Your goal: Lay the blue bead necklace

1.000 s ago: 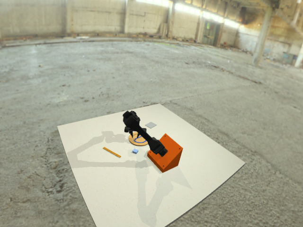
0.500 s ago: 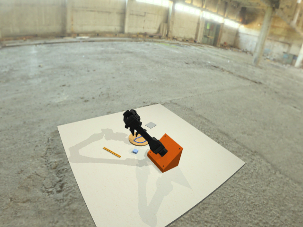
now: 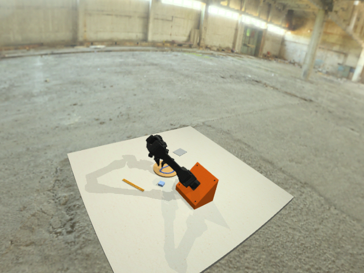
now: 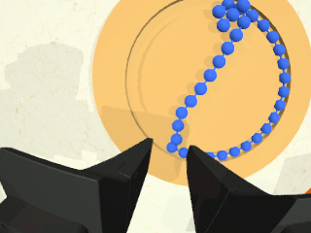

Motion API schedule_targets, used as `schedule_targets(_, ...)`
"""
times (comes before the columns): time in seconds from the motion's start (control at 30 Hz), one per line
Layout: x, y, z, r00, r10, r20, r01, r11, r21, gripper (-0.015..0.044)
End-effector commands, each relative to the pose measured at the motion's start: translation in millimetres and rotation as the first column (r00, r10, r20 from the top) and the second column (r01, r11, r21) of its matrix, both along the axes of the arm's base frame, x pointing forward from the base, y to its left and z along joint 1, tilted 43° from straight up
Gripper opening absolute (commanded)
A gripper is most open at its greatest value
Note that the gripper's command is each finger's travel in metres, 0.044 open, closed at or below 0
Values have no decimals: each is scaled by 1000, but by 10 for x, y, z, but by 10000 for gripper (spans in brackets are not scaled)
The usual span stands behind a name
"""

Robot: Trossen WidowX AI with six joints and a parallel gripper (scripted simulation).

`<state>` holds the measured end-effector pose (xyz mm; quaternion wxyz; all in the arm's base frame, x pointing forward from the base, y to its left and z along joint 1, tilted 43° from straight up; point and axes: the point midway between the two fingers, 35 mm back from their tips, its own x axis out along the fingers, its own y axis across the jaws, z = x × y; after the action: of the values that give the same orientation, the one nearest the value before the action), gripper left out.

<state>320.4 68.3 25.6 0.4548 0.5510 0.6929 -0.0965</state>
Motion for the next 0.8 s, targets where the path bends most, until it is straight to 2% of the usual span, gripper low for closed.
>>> schedule_targets(0.0,-38,63,-74,1000,3,-18,-3,1000,4,120)
schedule_targets(0.6,-61,167,-188,1000,5,-27,-4,1000,5,120)
schedule_targets(0.77,-45,152,-173,1000,5,-19,-5,1000,1,0)
